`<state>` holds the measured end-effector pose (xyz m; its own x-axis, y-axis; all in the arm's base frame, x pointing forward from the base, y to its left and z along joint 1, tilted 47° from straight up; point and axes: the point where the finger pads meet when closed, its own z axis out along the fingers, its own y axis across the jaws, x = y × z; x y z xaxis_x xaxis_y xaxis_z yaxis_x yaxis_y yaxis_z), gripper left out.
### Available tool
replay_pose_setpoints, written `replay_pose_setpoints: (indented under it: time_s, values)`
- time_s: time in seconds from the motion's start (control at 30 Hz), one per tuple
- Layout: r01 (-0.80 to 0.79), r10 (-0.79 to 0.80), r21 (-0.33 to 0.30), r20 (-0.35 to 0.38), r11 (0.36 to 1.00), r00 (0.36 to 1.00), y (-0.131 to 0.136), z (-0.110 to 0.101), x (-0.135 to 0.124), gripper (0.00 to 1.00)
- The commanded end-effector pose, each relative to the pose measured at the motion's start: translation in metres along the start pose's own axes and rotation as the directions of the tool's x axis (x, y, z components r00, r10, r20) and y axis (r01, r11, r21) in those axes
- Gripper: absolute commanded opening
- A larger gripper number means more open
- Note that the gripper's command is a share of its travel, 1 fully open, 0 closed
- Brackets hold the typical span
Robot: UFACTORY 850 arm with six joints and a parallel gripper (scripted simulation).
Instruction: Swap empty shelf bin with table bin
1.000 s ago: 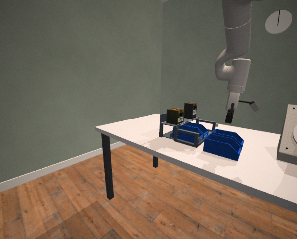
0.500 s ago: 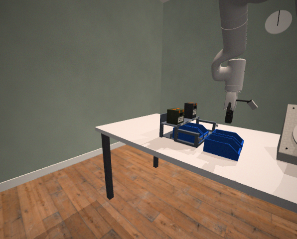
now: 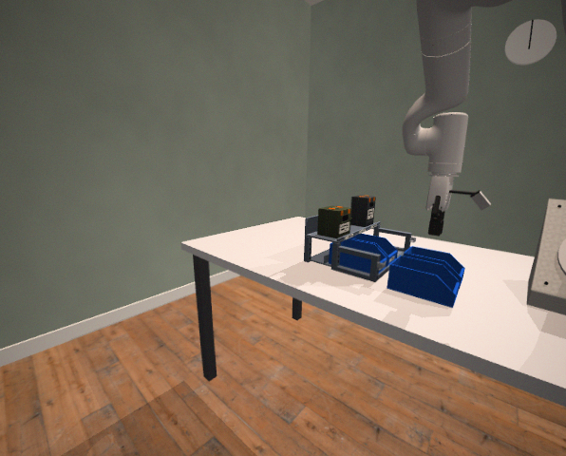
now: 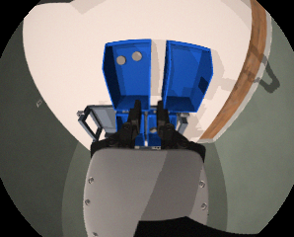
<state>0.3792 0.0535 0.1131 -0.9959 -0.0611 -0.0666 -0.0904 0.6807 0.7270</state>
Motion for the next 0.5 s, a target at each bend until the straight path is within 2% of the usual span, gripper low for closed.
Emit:
replay_pose_setpoints:
  time_s: [0.0,0.47]
  values:
    - [0.0,0.0,0.0,0.001,1.0,1.0,0.0,0.001,-0.001,0.26]
    - [0.0,0.0,0.0,0.001,1.0,1.0,0.0,0.019,-0.001,0.26]
